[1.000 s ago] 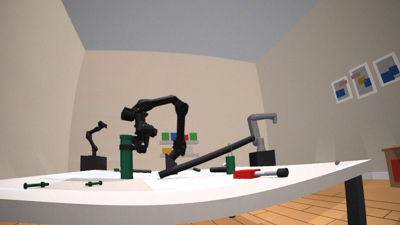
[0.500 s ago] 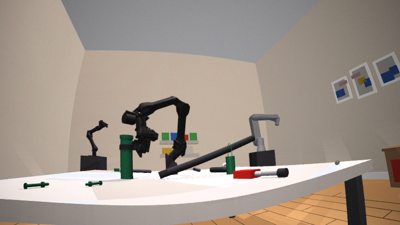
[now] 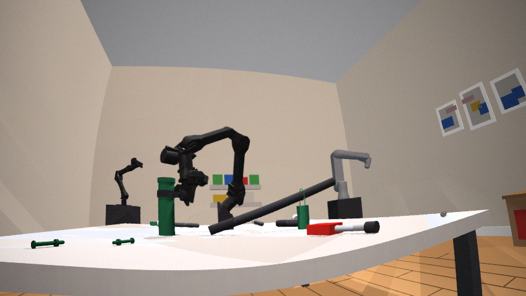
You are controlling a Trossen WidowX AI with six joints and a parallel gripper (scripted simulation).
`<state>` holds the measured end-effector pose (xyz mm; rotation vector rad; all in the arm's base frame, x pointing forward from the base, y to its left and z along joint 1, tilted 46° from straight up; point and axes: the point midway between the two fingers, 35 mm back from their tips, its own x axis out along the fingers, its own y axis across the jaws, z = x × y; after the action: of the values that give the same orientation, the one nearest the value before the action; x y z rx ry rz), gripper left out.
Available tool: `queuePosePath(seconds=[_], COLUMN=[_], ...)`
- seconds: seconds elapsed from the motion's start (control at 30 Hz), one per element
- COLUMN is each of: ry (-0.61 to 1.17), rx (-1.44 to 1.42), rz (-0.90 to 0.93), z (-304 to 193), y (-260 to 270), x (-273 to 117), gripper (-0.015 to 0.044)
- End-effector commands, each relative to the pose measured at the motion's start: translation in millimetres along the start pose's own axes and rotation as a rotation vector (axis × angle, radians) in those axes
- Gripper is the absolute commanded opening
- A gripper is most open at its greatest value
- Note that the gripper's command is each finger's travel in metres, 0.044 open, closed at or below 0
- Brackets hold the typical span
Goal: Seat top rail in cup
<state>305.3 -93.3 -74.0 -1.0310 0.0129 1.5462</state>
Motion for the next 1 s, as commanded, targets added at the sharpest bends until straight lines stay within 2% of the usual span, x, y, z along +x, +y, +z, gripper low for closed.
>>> queuePosePath(seconds=[0.0,0.03,0.97], ry=[0.0,0.002,0.061], rx=[0.013,0.02,0.247], rz=[-0.005,-0.005,-0.006], z=[0.5,0.4,-2.4], y=[-1.2,-1.8,-22.8], x=[0.8,0.9,6.5], gripper=[0.0026,0.0,0.0])
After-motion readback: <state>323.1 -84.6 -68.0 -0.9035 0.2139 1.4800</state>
